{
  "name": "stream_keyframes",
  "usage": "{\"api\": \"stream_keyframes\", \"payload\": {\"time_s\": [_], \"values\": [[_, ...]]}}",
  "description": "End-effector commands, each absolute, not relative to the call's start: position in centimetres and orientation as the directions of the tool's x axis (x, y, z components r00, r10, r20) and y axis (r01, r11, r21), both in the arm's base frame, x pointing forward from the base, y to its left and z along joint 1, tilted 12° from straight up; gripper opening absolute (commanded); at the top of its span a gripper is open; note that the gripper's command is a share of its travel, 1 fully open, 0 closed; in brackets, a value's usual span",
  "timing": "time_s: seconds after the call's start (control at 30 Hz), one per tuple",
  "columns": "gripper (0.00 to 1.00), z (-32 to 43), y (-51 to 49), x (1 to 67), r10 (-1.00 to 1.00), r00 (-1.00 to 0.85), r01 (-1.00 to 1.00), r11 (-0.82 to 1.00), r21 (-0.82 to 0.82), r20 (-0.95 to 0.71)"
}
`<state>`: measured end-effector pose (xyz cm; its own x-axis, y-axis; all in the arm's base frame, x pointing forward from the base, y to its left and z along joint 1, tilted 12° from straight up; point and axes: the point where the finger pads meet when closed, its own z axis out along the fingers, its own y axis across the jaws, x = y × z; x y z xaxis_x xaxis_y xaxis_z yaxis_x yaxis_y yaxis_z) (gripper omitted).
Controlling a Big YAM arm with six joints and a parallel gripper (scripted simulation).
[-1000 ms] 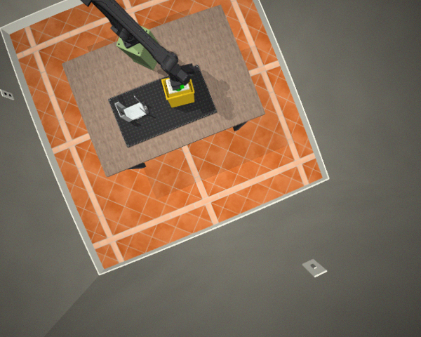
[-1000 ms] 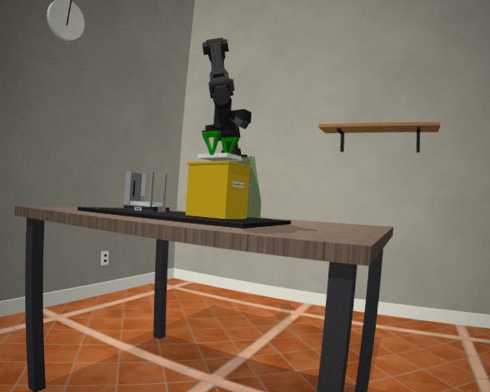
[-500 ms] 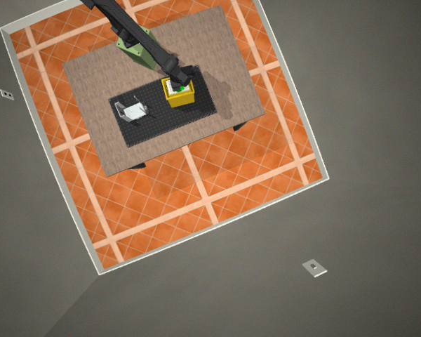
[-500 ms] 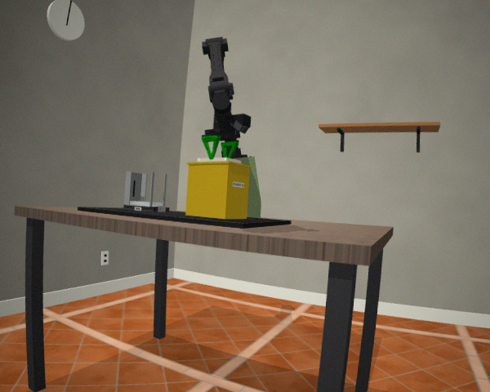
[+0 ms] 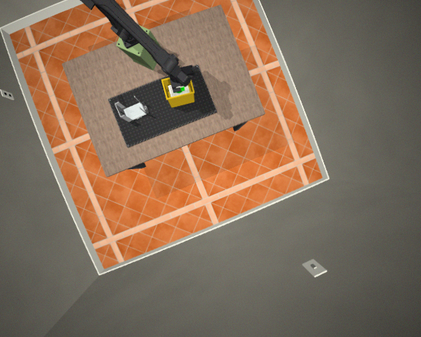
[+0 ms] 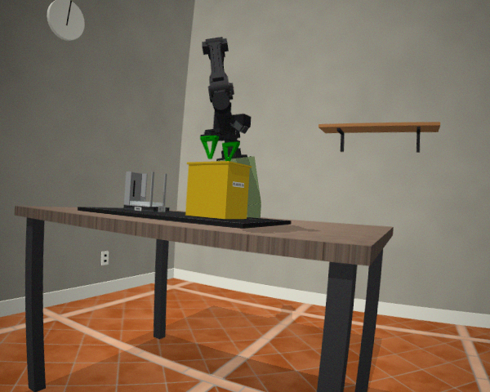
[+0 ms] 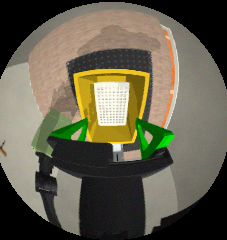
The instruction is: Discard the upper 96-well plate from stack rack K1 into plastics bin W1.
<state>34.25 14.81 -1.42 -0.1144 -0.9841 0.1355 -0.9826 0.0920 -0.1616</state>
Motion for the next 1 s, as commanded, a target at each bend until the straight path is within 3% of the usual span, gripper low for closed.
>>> {"api": "stream_keyframes", "payload": {"time_s": [0.0,0.53,0.97], "values": [[1.0,-0.4,15.6,35.4,-0.987,-0.11,-0.978,0.087,-0.19,0.113],[1.0,-0.4,15.6,35.4,-0.987,-0.11,-0.978,0.087,-0.19,0.113],[1.0,4.0,17.0,35.6,-0.989,-0.112,-0.972,0.09,-0.215,0.093]]}}
